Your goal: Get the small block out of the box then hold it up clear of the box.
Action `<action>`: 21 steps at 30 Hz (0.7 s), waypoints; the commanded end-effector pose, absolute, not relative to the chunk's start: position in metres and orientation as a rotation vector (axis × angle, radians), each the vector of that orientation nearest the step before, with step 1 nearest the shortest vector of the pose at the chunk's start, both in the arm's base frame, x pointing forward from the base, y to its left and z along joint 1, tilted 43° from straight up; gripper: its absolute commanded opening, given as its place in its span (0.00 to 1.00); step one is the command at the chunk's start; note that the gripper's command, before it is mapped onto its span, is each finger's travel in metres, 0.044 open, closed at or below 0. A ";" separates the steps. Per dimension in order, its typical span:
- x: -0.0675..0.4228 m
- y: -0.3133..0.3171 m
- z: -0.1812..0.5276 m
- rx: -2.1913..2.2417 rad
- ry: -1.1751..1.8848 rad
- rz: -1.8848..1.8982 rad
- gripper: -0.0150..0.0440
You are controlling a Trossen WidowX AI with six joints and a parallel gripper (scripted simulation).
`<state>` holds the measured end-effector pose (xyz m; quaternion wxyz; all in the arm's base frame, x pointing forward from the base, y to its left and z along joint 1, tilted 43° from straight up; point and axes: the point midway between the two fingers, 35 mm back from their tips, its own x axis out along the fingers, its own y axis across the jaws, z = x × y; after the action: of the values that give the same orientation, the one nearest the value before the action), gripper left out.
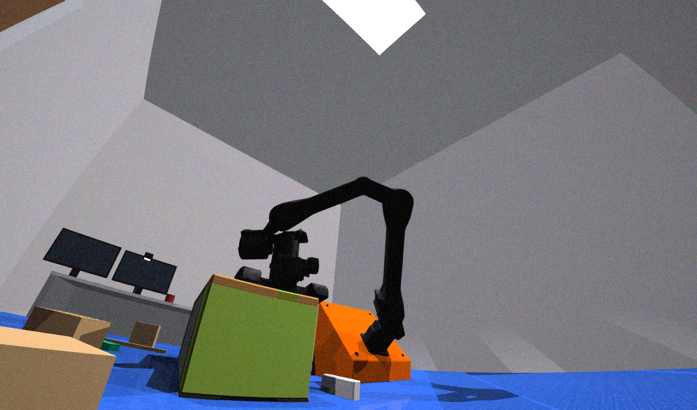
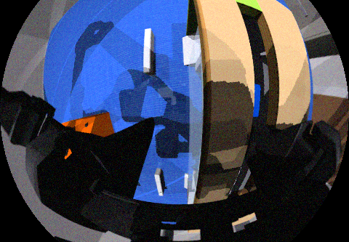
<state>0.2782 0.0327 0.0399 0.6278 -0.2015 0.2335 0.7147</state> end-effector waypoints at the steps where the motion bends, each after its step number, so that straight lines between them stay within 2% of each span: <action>1: 0.278 0.039 0.048 -0.464 0.528 1.632 0.93; 21: 0.277 0.066 0.073 -0.462 0.527 1.632 0.93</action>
<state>0.2769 0.0610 0.0655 0.6279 -0.1998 0.2343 0.7148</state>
